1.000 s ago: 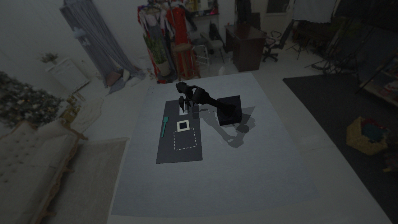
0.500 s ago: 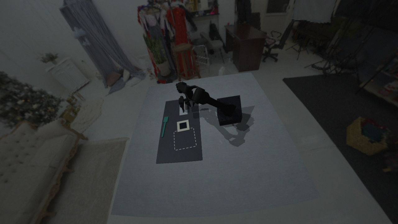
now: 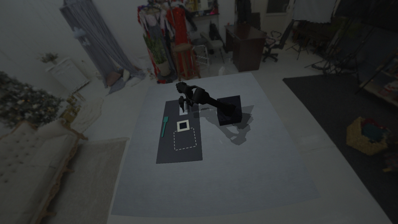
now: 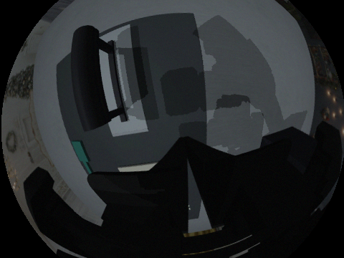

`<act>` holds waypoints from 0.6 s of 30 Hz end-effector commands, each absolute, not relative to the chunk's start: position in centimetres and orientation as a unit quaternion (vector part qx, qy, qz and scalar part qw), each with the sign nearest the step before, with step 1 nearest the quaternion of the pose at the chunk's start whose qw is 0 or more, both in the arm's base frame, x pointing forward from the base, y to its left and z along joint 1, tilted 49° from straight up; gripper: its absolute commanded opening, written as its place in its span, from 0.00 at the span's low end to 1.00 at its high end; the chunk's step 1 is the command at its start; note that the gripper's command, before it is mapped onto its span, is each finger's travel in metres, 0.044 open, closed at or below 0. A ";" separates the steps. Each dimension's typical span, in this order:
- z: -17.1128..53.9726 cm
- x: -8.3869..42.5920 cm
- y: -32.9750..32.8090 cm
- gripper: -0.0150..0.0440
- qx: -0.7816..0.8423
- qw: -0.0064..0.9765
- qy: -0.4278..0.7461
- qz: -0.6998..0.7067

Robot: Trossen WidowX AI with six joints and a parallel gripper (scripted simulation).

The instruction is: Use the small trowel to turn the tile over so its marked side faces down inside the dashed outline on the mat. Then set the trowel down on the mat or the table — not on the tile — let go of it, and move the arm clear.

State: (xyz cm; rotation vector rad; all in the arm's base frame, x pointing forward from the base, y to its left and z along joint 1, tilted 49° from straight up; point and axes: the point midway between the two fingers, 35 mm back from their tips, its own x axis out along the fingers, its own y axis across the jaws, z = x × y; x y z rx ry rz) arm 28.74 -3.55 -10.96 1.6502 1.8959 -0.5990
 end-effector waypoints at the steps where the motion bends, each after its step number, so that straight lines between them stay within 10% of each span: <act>1: -11.0 28.7 -3.5 0.30 0.614 0.275 0.705 -0.223; 10: -11.1 29.3 -3.9 0.69 0.596 0.312 0.718 -0.180; 18: -11.5 30.5 -4.6 0.71 0.547 0.393 0.735 -0.078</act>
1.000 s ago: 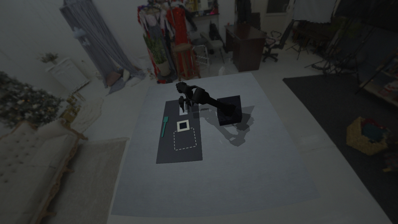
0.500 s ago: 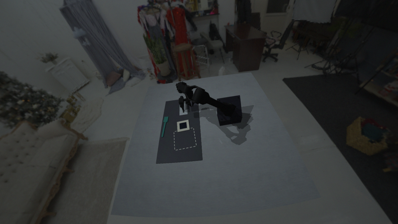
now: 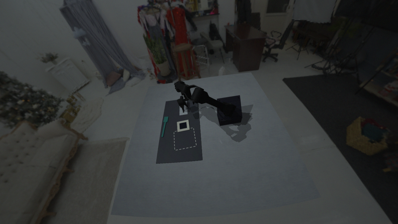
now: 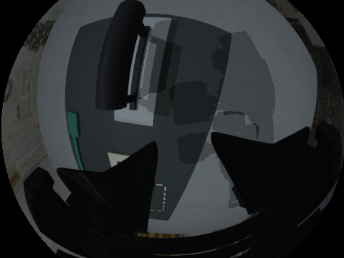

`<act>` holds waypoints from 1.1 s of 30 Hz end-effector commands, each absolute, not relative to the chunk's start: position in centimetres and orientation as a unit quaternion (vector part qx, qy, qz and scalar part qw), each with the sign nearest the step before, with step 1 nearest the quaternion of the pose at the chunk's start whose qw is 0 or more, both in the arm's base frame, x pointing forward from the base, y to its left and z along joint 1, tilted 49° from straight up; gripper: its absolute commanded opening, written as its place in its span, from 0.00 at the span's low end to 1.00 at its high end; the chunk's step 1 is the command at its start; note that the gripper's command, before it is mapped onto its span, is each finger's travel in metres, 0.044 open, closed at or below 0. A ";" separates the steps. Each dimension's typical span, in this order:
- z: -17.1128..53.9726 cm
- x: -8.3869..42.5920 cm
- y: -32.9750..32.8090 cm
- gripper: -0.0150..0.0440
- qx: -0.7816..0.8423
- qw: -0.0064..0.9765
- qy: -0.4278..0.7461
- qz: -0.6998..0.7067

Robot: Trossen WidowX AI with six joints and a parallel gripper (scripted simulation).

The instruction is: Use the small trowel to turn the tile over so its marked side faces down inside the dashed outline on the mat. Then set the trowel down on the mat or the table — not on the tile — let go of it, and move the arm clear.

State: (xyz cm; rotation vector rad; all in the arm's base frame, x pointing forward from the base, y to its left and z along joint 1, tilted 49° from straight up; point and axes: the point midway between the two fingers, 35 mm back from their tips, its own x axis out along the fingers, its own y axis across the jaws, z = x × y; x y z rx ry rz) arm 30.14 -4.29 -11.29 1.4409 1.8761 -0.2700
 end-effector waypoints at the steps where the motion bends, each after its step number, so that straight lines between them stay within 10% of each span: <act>1: -11.6 30.7 -4.7 0.71 0.540 0.403 0.736 -0.065; 33: -13.0 35.0 -7.2 0.71 0.243 0.629 0.659 0.333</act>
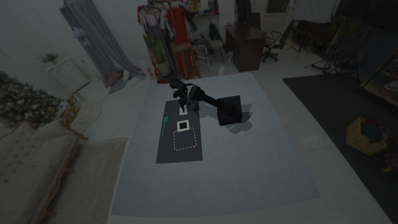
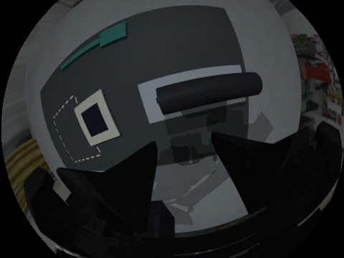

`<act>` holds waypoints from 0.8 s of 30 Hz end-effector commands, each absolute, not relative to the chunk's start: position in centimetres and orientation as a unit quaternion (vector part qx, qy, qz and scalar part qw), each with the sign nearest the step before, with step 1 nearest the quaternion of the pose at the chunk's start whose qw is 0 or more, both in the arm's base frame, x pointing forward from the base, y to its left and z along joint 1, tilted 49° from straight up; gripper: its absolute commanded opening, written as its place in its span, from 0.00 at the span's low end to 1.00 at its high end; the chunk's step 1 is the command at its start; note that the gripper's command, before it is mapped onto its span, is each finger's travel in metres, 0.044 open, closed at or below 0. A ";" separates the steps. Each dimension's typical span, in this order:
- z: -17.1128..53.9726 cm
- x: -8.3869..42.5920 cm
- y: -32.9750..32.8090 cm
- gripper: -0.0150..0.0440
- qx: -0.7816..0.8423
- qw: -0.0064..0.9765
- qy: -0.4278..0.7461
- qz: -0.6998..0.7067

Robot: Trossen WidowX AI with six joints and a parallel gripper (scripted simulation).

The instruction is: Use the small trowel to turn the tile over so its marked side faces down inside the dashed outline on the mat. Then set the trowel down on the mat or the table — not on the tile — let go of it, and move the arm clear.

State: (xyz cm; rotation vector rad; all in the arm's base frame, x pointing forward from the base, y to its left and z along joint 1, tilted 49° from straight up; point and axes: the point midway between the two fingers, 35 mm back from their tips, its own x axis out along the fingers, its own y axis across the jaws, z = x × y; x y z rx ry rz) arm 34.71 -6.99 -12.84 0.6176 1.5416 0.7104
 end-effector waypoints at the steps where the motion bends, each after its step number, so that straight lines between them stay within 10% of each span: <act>1: -13.1 35.1 -7.3 0.71 0.232 0.633 0.653 0.345; 24: -14.1 37.6 -8.9 0.71 -0.035 0.674 0.466 0.571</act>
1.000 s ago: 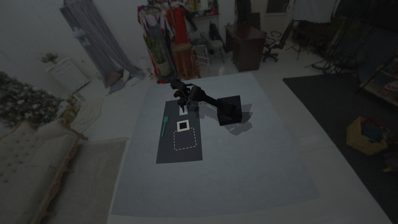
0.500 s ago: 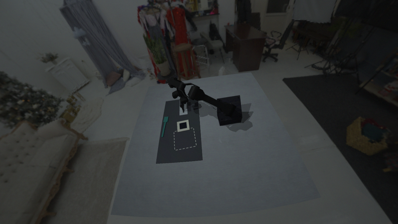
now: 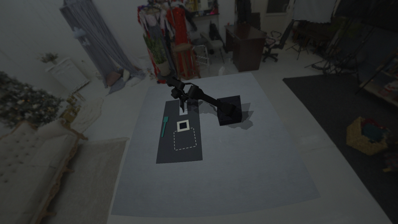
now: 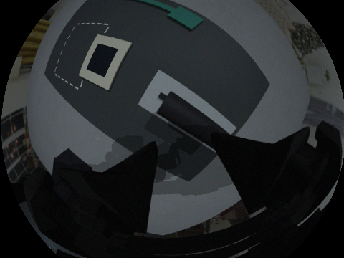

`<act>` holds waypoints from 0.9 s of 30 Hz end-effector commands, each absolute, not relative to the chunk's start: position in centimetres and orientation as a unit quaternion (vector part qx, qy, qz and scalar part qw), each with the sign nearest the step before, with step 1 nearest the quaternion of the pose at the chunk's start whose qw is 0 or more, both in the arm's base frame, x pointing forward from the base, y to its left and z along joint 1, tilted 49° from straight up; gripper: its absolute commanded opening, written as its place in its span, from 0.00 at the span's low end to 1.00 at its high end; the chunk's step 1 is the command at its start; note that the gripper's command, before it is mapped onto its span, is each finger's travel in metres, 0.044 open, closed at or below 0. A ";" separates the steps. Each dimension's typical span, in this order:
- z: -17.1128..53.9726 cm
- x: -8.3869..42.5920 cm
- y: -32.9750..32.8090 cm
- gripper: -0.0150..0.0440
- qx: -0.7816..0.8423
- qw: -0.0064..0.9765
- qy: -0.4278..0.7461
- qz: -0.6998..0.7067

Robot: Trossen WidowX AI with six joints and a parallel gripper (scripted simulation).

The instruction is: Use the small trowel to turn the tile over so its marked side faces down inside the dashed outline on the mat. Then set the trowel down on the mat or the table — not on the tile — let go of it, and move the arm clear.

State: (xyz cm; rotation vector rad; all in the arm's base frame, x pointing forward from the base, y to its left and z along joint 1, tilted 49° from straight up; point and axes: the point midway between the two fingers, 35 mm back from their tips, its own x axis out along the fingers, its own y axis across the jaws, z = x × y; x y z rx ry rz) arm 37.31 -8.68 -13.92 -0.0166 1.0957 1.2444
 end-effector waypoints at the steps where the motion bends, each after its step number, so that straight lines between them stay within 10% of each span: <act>1: -14.2 37.7 -9.0 0.71 -0.047 0.674 0.456 0.579; 27: -15.1 39.3 -10.1 0.71 -0.280 0.615 0.225 0.702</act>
